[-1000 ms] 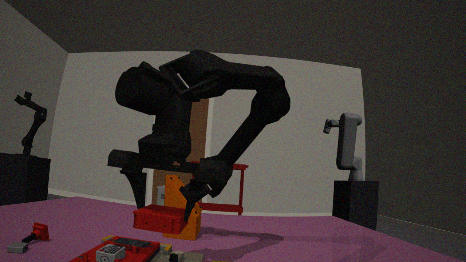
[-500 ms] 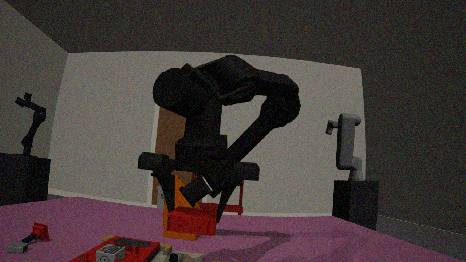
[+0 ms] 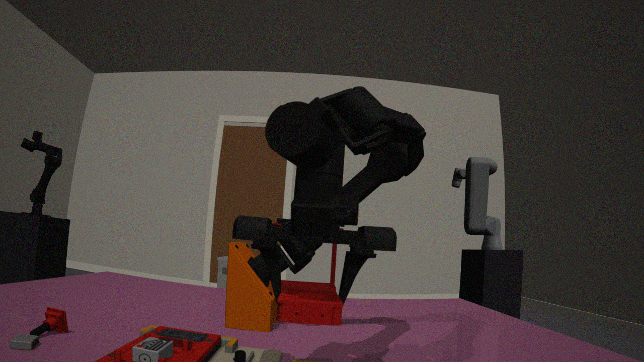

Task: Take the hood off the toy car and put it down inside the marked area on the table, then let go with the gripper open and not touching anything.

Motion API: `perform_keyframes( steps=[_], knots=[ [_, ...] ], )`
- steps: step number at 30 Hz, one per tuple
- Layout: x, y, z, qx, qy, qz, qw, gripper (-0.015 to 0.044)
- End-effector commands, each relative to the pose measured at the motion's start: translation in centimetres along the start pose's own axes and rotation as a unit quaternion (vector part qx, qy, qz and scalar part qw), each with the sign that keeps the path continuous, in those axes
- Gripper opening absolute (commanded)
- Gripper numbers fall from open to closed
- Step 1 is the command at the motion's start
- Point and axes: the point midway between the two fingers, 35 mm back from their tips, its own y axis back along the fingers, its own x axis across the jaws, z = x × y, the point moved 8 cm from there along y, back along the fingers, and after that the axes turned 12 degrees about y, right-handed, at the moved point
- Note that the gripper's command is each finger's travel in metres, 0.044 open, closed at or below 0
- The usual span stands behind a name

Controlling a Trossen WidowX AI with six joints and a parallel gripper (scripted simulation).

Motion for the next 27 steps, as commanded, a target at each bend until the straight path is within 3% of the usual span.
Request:
perform_keyframes(
  steps=[1, 27],
  knots=[
    [1.1, 0.0, -0.3, 0.000, -0.004, 0.005, 1.000, 0.0000],
    [2.4, -1.1, -0.5, 0.000, -0.004, 0.006, 1.000, 0.0000]
  ],
)
